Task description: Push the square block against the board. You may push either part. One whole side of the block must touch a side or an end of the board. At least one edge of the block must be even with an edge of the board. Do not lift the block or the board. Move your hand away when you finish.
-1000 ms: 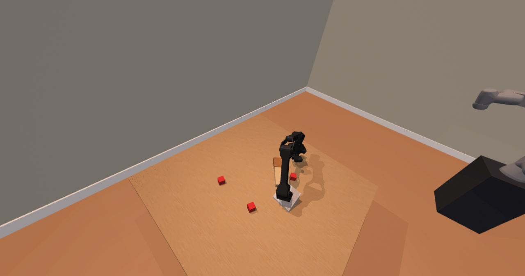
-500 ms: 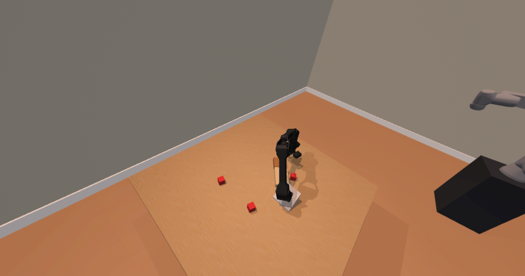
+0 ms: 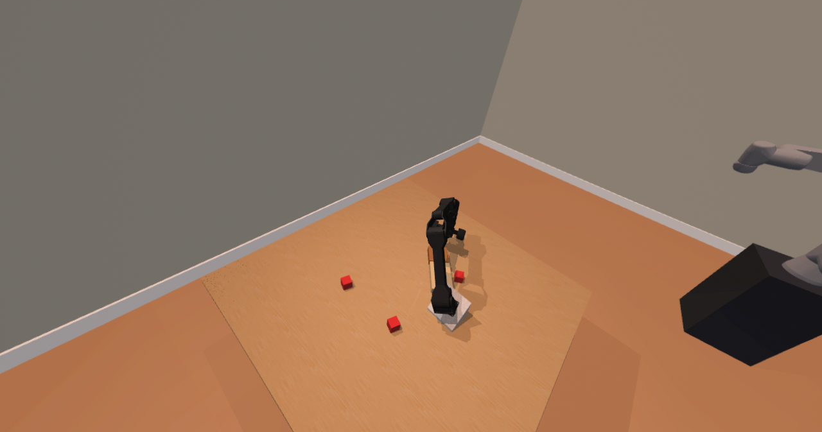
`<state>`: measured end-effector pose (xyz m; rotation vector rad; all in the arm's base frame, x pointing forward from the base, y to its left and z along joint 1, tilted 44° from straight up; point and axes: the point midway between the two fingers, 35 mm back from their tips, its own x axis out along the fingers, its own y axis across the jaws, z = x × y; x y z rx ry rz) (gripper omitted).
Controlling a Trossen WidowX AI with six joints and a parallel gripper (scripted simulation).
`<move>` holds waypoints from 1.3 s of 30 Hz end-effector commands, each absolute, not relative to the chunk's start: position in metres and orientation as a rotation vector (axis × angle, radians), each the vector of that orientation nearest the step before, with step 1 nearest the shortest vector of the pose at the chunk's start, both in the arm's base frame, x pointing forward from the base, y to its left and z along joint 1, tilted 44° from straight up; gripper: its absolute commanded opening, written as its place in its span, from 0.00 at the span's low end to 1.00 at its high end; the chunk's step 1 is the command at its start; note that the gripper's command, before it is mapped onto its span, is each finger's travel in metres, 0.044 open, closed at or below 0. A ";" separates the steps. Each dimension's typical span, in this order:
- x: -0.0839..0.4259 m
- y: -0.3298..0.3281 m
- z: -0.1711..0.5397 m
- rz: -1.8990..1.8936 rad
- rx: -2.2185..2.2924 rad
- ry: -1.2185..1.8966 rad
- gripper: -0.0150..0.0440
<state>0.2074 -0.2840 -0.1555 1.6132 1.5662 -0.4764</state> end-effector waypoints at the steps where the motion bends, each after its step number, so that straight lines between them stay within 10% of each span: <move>1: 0.220 -0.281 -0.154 -0.344 1.510 1.568 0.25; 39: 0.237 -0.230 -0.182 -0.152 1.344 1.555 0.25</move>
